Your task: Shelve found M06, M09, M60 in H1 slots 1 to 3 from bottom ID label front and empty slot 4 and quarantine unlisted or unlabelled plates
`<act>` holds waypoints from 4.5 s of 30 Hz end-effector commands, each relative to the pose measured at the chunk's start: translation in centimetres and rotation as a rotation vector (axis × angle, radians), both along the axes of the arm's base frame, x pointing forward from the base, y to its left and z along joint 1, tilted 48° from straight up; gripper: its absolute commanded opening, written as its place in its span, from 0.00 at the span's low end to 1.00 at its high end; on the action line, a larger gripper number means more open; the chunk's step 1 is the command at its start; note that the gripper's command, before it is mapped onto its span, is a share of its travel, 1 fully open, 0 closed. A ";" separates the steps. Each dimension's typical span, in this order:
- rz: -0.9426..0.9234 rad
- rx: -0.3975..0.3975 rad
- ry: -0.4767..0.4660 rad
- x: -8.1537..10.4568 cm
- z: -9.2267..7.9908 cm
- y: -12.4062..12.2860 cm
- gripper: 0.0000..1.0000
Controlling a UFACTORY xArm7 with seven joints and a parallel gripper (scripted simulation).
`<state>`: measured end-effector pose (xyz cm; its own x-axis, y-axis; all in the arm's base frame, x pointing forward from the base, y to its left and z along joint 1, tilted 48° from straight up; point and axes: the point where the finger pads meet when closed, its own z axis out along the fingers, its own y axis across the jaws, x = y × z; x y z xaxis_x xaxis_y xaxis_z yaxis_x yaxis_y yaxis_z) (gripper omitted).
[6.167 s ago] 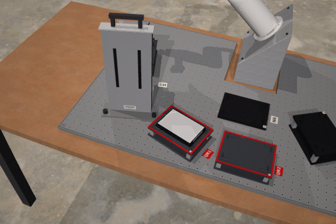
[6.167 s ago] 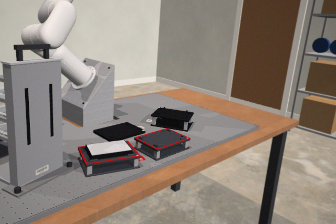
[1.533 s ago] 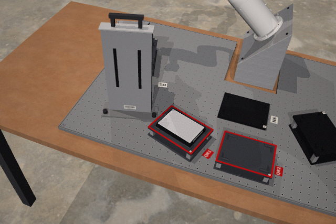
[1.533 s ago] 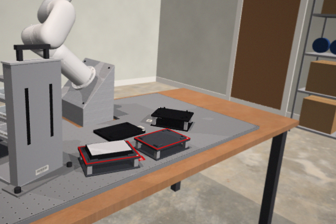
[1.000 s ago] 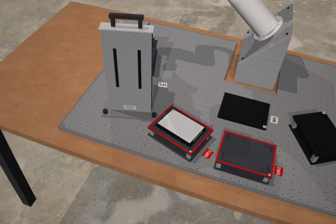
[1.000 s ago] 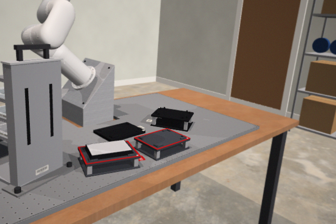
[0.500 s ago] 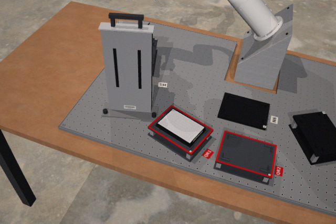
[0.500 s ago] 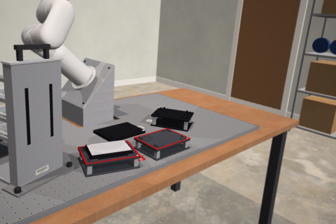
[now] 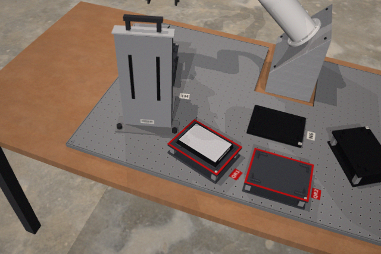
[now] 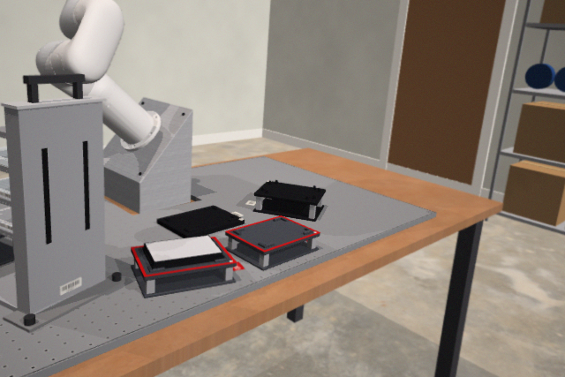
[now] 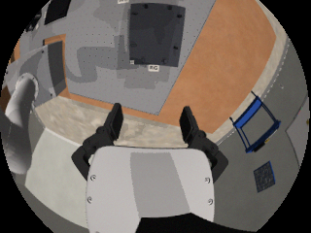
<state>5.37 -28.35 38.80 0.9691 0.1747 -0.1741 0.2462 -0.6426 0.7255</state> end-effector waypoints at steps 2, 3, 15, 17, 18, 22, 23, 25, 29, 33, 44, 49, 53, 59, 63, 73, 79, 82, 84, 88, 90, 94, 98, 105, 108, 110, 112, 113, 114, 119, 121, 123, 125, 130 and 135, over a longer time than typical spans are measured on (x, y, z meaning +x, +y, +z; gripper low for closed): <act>0.000 -0.004 -0.001 0.0 -0.4 -0.7 1.00; 0.000 -0.004 -0.001 0.0 -0.5 -0.8 1.00; 0.000 -0.004 -0.001 0.1 -1.1 -1.4 1.00; 0.000 -0.004 -0.001 0.1 -1.1 -1.4 1.00; 0.000 -0.004 -0.001 0.1 -1.1 -1.4 1.00; 0.012 0.000 -0.011 0.1 -1.1 -1.4 1.00; 0.025 0.005 -0.022 0.1 -1.1 -1.4 1.00; 0.049 0.013 -0.043 0.0 -1.1 -1.4 1.00; 0.097 0.029 -0.086 0.0 -1.1 -1.4 1.00; 0.145 0.046 -0.129 0.0 -1.1 -1.4 1.00; 0.254 0.083 -0.225 0.0 -1.1 -1.4 1.00; 0.314 0.103 -0.278 0.0 -1.1 -1.4 1.00; 0.362 0.120 -0.321 0.0 -1.1 -1.4 1.00; 0.411 0.136 -0.364 0.0 -1.1 -1.4 1.00; 0.459 0.153 -0.406 0.0 -1.1 -1.4 1.00; 0.556 0.186 -0.492 0.0 -1.1 -1.4 1.00; 0.628 0.211 -0.556 0.0 -1.1 -1.4 1.00; 0.665 0.223 -0.588 0.0 -1.1 -1.4 1.00; 0.689 0.231 -0.609 0.0 -1.1 -1.4 1.00; 0.737 0.248 -0.652 0.0 -1.1 -1.4 1.00; 0.737 0.248 -0.652 0.0 -1.1 -1.4 1.00; 0.786 0.265 -0.695 0.0 -1.2 -1.4 1.00; 0.834 0.281 -0.738 0.0 -1.2 -1.4 1.00; 0.919 0.310 -0.812 0.0 -1.2 -1.4 1.00; 0.931 0.314 -0.823 0.0 -1.2 -1.4 1.00; 0.955 0.322 -0.844 0.0 -1.2 -1.4 1.00; 0.980 0.331 -0.866 0.0 -1.2 -1.4 1.00; 0.992 0.335 -0.877 0.0 -1.2 -1.4 1.00; 1.004 0.339 -0.887 0.0 -1.2 -1.4 1.00; 1.064 0.360 -0.941 0.0 -1.2 -1.4 1.00; 1.089 0.368 -0.962 0.0 -1.2 -1.4 1.00; 1.101 0.372 -0.973 0.0 -1.2 -1.4 1.00; 1.113 0.376 -0.983 0.0 -1.2 -1.4 1.00; 1.140 0.385 -1.008 0.0 -1.2 -1.4 1.00; 1.140 0.385 -1.008 0.0 -1.2 -1.4 1.00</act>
<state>5.41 -29.78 37.56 -0.0110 0.7467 0.6651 0.2461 -0.6426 0.7256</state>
